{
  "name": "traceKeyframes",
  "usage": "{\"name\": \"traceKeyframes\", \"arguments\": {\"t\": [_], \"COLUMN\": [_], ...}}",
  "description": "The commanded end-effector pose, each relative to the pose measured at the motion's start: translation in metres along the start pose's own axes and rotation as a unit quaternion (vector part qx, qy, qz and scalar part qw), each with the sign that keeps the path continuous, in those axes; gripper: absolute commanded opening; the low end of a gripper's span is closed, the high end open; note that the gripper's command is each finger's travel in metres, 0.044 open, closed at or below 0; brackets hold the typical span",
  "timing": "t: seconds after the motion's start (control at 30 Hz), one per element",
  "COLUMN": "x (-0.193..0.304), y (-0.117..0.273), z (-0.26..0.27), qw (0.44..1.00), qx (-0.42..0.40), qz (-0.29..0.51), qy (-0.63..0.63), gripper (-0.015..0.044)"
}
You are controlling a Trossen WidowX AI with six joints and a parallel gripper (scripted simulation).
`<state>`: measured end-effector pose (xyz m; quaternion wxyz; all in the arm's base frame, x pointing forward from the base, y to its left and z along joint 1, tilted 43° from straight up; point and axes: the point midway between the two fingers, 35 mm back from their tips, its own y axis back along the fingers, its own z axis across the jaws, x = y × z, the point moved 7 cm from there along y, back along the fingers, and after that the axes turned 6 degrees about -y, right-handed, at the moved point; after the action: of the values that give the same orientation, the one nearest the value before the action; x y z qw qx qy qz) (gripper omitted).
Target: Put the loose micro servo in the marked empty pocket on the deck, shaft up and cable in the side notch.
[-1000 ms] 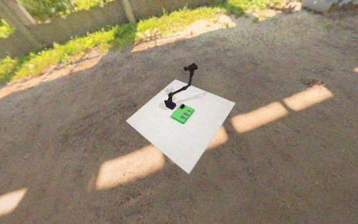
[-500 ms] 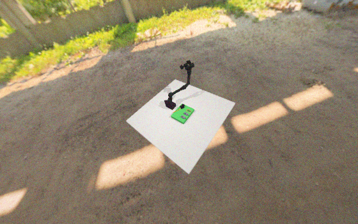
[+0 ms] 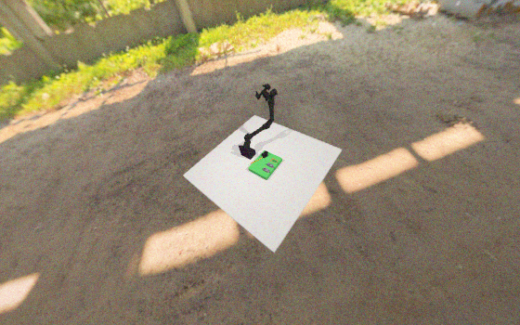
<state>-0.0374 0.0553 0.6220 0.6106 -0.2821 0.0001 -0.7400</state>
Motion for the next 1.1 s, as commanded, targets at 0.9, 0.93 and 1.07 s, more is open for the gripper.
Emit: {"name": "traceKeyframes", "arguments": {"t": [0.9,0.93,1.07], "x": [0.156,0.16,0.164], "y": [0.019,0.023,0.029], "z": [-0.159,-0.163,-0.169], "qw": [0.884,0.877,0.866], "qx": [0.211,0.216,0.221], "qz": [0.389,0.4,0.417], "qy": [0.15,0.152,0.163], "gripper": [0.044,0.044,0.044]}}
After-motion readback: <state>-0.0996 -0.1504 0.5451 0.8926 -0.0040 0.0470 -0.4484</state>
